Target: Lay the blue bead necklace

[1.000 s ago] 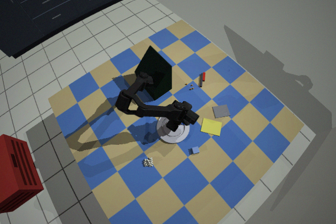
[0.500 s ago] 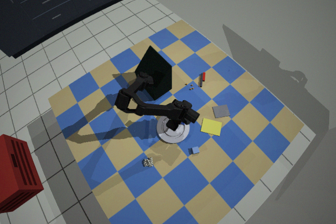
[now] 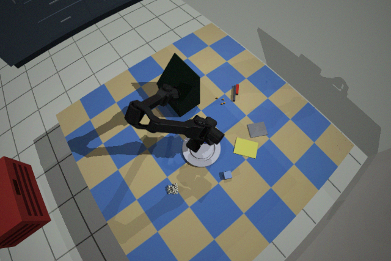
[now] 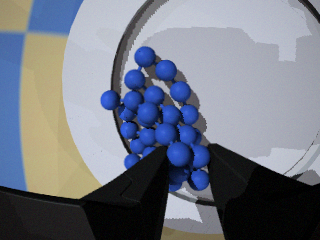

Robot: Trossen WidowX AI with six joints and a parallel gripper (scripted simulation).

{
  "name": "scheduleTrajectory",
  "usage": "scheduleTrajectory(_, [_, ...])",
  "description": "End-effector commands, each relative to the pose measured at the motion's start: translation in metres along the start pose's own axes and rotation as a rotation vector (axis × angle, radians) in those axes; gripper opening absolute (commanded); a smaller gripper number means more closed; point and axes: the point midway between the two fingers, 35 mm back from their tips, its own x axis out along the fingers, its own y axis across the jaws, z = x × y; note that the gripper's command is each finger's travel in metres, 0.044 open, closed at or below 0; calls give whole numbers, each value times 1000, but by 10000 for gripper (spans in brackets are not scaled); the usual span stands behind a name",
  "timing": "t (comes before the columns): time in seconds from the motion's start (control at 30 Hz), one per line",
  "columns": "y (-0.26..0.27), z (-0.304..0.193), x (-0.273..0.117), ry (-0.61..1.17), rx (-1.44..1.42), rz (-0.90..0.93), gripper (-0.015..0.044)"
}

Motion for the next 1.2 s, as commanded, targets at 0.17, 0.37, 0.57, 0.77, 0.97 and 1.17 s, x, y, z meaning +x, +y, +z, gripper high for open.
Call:
scheduleTrajectory(0.17, [-2, -3, 5, -4, -6, -4, 0])
scheduleTrajectory(0.37, [-2, -2, 6, -5, 3, -1, 79])
scheduleTrajectory(0.57, [-2, -2, 6, -5, 3, -1, 236])
scheduleTrajectory(0.77, [-2, -3, 2, -4, -3, -3, 394])
scheduleTrajectory(0.97, [-2, -3, 0, -4, -6, -4, 440])
scheduleTrajectory(1.17, [-2, -3, 0, -4, -6, -4, 440])
